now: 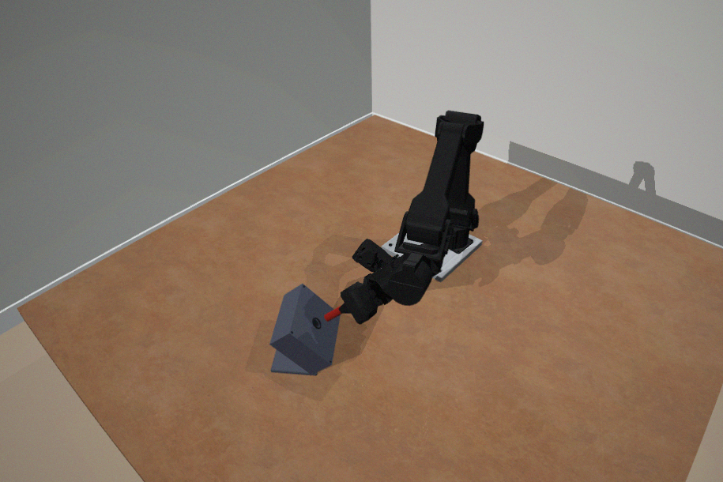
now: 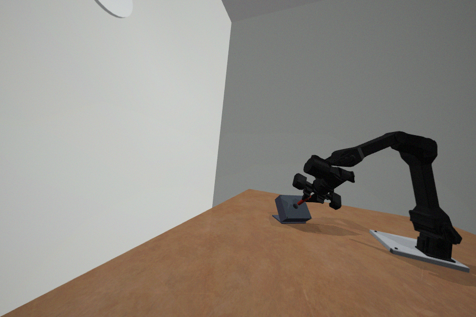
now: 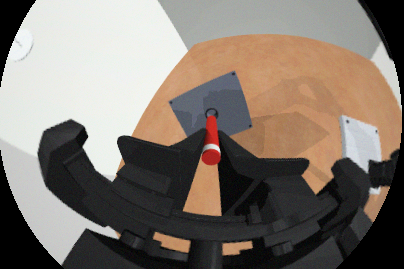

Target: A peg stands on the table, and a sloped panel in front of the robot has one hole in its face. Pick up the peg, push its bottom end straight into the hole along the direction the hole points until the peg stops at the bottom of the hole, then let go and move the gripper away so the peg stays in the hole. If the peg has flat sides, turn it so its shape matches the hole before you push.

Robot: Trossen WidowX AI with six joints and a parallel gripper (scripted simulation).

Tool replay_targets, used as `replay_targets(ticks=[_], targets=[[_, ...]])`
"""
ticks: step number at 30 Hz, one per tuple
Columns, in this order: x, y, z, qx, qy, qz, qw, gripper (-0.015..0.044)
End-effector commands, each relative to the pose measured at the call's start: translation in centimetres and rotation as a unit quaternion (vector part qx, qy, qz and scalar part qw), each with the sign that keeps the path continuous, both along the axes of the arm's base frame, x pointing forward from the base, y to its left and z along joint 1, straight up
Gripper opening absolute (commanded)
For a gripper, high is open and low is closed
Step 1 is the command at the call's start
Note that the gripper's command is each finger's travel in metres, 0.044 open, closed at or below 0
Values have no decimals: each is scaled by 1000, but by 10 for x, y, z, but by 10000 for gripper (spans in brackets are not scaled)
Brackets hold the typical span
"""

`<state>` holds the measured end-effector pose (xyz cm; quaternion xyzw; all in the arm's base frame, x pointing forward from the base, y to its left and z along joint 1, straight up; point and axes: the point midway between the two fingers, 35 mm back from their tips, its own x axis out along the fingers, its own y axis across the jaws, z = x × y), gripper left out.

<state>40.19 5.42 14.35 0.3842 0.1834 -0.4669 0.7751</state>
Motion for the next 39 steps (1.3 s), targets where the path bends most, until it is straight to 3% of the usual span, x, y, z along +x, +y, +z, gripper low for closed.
replay_targets(ticks=[1, 39], targets=[[2, -3, -3, -2, 1, 0, 1000, 0], [11, -14, -15, -3, -2, -1, 1000, 0]])
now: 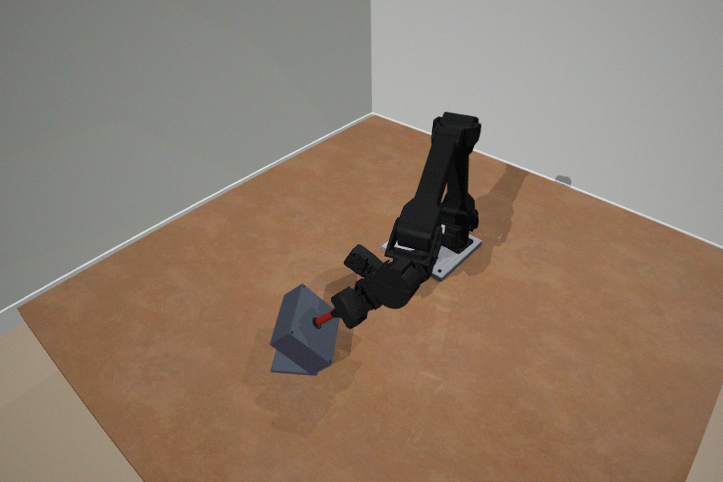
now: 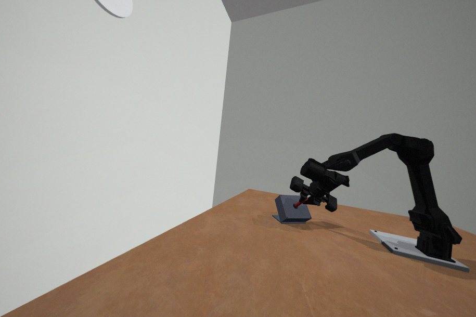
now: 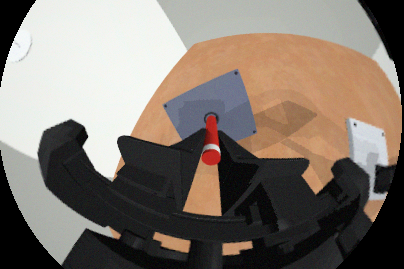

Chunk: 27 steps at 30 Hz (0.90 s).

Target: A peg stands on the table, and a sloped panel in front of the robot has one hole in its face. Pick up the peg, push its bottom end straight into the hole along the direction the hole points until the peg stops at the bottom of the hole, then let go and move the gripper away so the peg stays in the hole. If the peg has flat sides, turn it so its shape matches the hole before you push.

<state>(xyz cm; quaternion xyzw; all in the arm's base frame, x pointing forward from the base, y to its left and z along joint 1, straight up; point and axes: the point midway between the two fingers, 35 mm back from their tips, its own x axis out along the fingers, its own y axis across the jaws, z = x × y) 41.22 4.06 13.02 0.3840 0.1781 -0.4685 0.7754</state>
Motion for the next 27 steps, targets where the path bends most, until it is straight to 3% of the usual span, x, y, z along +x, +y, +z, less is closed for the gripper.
replay_targets(ticks=[1, 27], targets=[[1, -1, -2, 0, 1, 2, 1000, 0], [10, -11, -14, 0, 1, 2, 1000, 0]])
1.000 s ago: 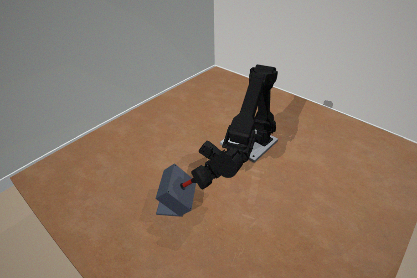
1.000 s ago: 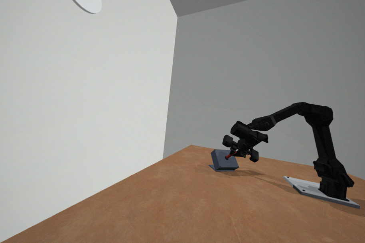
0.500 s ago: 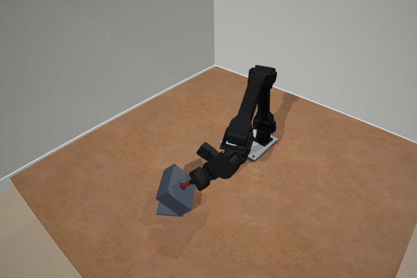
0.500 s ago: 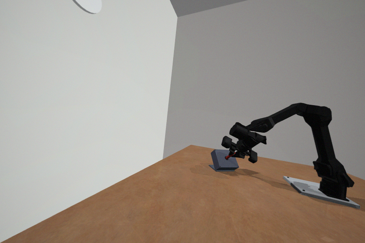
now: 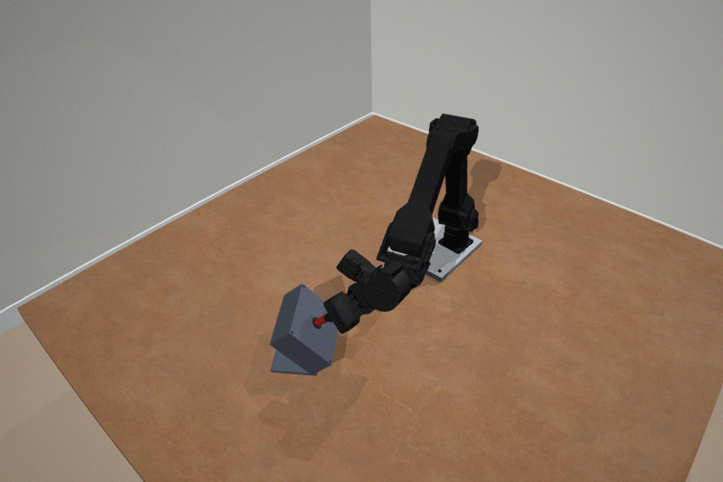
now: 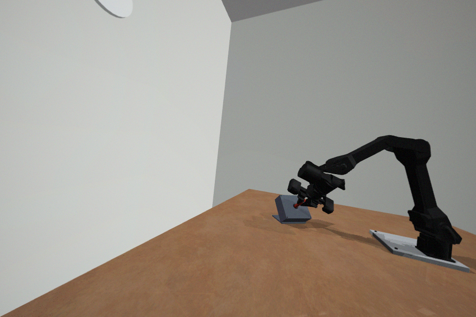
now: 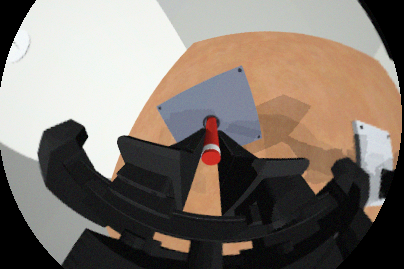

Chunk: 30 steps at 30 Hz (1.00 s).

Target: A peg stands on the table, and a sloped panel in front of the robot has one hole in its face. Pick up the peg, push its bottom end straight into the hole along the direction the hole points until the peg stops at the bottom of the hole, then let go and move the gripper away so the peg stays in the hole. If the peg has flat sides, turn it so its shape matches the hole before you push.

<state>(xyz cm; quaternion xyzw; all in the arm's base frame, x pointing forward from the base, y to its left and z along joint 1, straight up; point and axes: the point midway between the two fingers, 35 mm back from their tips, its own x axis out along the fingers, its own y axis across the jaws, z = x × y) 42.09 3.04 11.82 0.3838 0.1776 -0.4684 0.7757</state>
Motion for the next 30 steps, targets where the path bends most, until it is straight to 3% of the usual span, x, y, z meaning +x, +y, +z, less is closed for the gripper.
replay_targets(ticks=[1, 30], targets=[[1, -1, -2, 0, 1, 2, 1000, 0], [6, -7, -7, 0, 0, 0, 1000, 0]])
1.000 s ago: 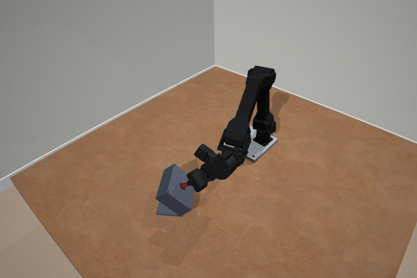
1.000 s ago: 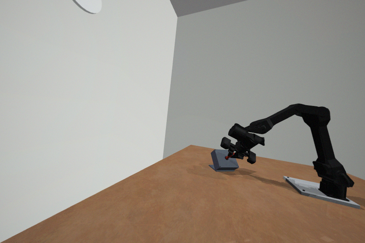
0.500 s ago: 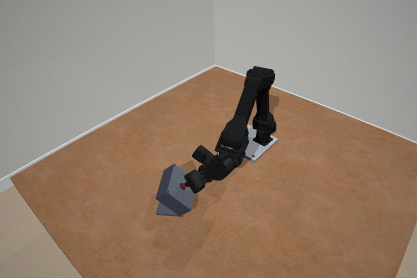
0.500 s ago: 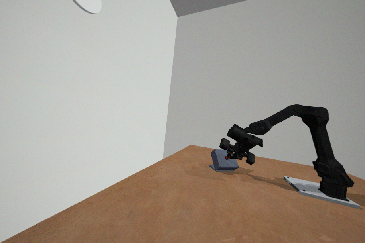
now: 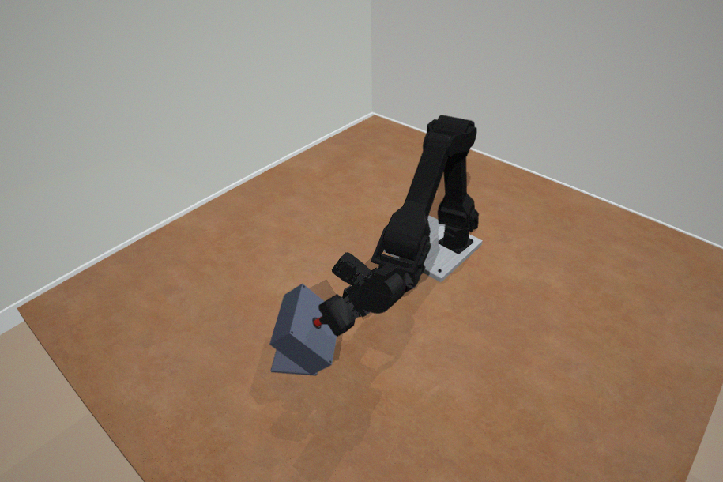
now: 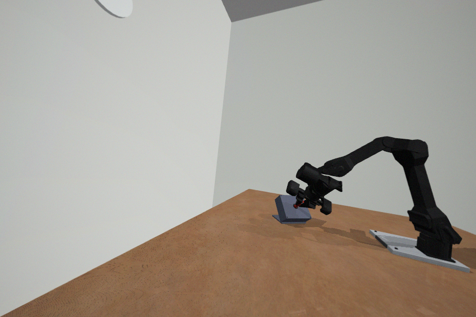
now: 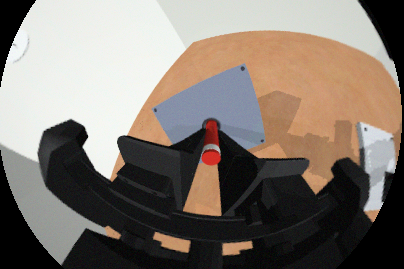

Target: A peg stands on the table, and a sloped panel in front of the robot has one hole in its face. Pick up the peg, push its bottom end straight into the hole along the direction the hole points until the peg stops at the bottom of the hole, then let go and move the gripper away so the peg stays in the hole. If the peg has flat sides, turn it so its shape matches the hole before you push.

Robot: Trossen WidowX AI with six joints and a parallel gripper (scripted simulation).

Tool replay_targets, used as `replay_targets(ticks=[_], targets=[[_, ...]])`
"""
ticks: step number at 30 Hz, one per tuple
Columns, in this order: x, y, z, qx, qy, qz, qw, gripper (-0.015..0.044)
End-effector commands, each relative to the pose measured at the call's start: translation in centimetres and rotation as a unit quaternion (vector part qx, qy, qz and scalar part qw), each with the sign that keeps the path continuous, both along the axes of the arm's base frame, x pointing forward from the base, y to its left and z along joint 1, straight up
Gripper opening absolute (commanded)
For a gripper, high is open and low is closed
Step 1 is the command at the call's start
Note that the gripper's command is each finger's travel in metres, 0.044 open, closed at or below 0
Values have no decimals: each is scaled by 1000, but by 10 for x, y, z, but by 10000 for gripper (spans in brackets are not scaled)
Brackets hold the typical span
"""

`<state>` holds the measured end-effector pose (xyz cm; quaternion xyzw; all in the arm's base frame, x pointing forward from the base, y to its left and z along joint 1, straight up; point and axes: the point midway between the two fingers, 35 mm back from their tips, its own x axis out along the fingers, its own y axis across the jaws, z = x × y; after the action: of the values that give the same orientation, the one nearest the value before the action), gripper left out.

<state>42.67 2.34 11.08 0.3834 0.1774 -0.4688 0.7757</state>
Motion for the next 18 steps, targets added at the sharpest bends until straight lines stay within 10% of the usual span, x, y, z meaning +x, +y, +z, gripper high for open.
replay_targets(ticks=[1, 18], targets=[[0, 0, 0, 0, 0, 0, 1000, 26], [-3, 5, 4, 1, 1, 0, 1000, 440]])
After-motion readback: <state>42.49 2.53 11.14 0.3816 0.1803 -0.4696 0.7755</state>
